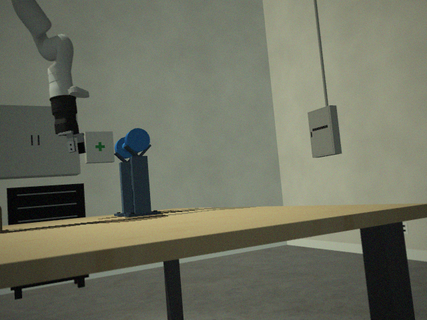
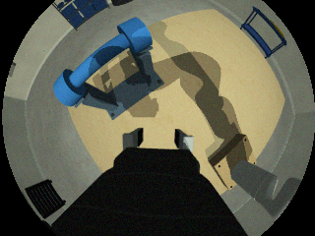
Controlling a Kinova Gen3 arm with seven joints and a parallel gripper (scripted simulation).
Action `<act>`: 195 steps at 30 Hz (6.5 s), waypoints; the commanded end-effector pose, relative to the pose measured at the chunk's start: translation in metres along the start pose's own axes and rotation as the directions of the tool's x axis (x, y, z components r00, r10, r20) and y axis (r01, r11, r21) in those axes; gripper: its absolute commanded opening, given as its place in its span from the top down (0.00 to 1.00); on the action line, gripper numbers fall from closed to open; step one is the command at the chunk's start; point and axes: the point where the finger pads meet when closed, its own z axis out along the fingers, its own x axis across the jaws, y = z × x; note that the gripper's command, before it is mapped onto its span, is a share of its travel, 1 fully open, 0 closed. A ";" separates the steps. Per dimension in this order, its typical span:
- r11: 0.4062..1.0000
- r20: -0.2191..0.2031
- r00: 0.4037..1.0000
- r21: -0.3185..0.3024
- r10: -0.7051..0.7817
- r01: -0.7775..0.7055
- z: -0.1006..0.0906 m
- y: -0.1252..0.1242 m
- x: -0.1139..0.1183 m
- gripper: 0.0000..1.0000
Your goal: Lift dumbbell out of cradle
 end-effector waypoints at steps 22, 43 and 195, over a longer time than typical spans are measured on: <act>1.000 0.001 1.000 0.001 0.002 -0.002 0.000 0.000 0.000 0.00; 0.990 -0.003 0.990 -0.004 0.143 -0.143 0.000 -0.013 0.003 0.00; 0.597 -0.069 0.597 -0.021 0.800 -0.802 -0.071 -0.138 -0.120 0.00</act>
